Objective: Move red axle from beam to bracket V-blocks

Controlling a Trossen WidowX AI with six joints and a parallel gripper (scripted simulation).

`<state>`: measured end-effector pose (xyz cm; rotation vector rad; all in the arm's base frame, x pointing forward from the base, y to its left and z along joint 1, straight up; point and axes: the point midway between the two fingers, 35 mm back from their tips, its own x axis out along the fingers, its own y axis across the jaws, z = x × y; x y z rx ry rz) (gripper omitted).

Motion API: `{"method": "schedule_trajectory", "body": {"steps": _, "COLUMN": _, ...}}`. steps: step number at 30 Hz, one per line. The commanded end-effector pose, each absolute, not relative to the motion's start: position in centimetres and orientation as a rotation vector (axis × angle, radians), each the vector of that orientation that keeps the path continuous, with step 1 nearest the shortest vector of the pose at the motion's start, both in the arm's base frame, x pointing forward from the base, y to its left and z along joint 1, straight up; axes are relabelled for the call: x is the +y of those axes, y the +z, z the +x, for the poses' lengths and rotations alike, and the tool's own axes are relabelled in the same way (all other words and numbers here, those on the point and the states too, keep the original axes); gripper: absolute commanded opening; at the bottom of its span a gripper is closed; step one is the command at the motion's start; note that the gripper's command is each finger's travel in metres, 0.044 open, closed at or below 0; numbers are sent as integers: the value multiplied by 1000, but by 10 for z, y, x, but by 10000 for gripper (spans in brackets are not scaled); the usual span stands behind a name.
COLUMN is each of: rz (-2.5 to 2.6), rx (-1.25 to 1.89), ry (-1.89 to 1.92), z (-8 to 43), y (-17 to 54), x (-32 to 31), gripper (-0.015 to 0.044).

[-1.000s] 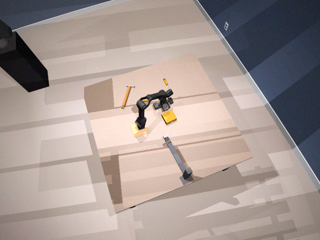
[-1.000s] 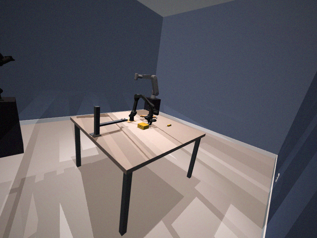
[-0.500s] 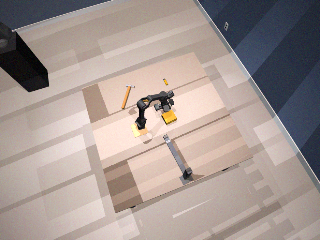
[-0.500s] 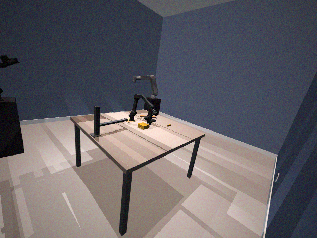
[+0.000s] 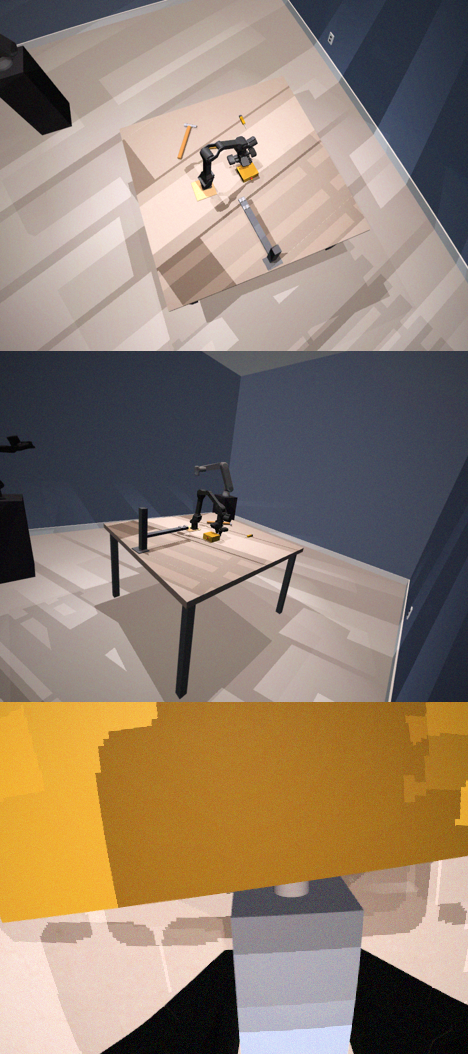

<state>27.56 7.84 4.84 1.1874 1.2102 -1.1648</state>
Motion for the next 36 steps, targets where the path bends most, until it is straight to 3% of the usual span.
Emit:
{"method": "schedule_trajectory", "body": {"steps": 1, "rz": 1184, "rx": 1219, "ry": -1162, "z": 275, "y": 47, "x": 73, "gripper": 0}}
{"method": "schedule_trajectory", "body": {"steps": 16, "rz": 1184, "rx": 1218, "ry": -1162, "z": 275, "y": 47, "x": 69, "gripper": 0}}
{"method": "schedule_trajectory", "body": {"steps": 36, "rz": 1187, "rx": 1222, "ry": -1160, "z": 266, "y": 49, "x": 128, "gripper": 0}}
